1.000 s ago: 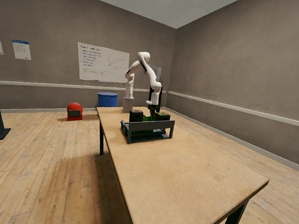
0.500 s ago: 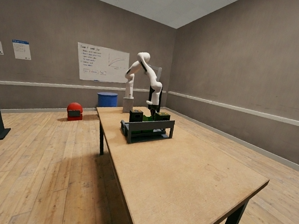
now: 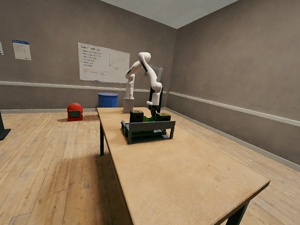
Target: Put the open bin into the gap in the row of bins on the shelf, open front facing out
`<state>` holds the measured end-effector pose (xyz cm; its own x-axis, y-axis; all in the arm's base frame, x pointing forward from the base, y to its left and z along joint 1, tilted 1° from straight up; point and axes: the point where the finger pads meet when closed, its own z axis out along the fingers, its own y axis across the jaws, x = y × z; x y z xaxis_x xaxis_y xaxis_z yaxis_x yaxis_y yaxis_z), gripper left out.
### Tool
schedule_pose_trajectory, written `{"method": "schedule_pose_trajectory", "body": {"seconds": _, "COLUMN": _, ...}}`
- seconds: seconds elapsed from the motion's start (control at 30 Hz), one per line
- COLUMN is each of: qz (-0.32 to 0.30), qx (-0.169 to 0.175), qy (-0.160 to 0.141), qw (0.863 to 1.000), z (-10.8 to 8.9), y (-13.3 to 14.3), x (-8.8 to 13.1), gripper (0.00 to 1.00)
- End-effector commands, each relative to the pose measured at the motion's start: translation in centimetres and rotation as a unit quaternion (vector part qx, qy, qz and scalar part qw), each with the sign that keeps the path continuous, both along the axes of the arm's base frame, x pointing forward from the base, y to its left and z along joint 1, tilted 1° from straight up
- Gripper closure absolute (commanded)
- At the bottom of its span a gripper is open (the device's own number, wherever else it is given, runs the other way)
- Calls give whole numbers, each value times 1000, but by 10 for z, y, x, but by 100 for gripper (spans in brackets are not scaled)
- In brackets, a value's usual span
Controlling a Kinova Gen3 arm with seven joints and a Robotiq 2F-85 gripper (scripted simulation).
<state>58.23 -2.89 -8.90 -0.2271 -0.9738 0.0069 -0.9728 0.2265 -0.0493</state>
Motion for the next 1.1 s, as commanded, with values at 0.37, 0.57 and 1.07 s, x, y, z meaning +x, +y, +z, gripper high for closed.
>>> {"method": "schedule_pose_trajectory", "body": {"seconds": 0.37, "qz": 0, "qx": -3, "qy": -16, "qw": 1000, "z": 2, "y": 0, "x": 1, "gripper": 90}}
{"method": "schedule_pose_trajectory", "body": {"seconds": 0.57, "qz": 0, "qx": -3, "qy": -16, "qw": 1000, "z": 2, "y": 0, "x": 1, "gripper": 90}}
{"method": "schedule_pose_trajectory", "body": {"seconds": 1.07, "qz": 0, "qx": -7, "qy": -30, "qw": 1000, "z": 2, "y": 0, "x": 0, "gripper": 90}}
